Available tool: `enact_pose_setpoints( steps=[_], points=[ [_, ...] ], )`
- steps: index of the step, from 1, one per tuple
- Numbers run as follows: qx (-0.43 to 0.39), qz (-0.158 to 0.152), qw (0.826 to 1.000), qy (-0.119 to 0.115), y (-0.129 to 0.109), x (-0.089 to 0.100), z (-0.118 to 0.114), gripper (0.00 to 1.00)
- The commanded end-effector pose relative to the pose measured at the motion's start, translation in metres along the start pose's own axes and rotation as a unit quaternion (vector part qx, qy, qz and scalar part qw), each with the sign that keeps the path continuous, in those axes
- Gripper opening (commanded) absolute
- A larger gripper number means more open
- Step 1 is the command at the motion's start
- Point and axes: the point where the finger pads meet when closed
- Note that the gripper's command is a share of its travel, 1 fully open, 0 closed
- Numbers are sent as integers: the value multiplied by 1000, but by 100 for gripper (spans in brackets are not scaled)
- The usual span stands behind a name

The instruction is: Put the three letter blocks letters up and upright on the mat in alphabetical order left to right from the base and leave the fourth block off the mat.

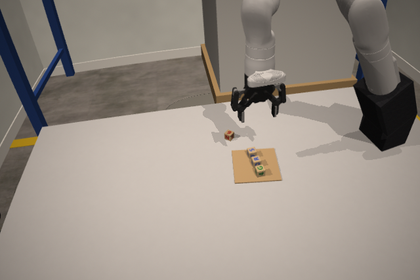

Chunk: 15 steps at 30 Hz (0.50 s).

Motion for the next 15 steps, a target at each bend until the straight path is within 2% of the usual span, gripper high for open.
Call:
enact_pose_setpoints(
  steps=[1, 15],
  points=[
    [5, 2, 1000, 4, -4, 3, 2, 100],
    [5, 2, 1000, 4, -4, 9, 2, 100]
  ],
)
Point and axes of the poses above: the point where the finger pads meet when closed, its own x axis back along the fingers, its own z axis across the jaws, y = z × x, and after that the axes turned 4 degrees about x, right-handed
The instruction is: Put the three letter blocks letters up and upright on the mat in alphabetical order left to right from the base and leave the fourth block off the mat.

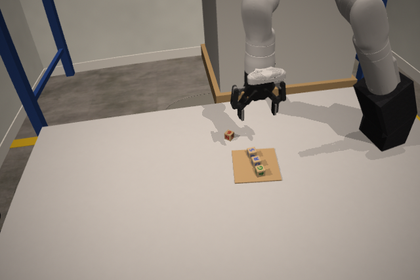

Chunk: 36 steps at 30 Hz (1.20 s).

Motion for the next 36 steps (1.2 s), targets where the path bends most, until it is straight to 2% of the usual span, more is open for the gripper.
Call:
enact_pose_setpoints(
  steps=[1, 36],
  points=[
    [4, 2, 1000, 2, -3, 2, 1, 100],
    [4, 2, 1000, 2, -3, 6, 1, 100]
  ],
)
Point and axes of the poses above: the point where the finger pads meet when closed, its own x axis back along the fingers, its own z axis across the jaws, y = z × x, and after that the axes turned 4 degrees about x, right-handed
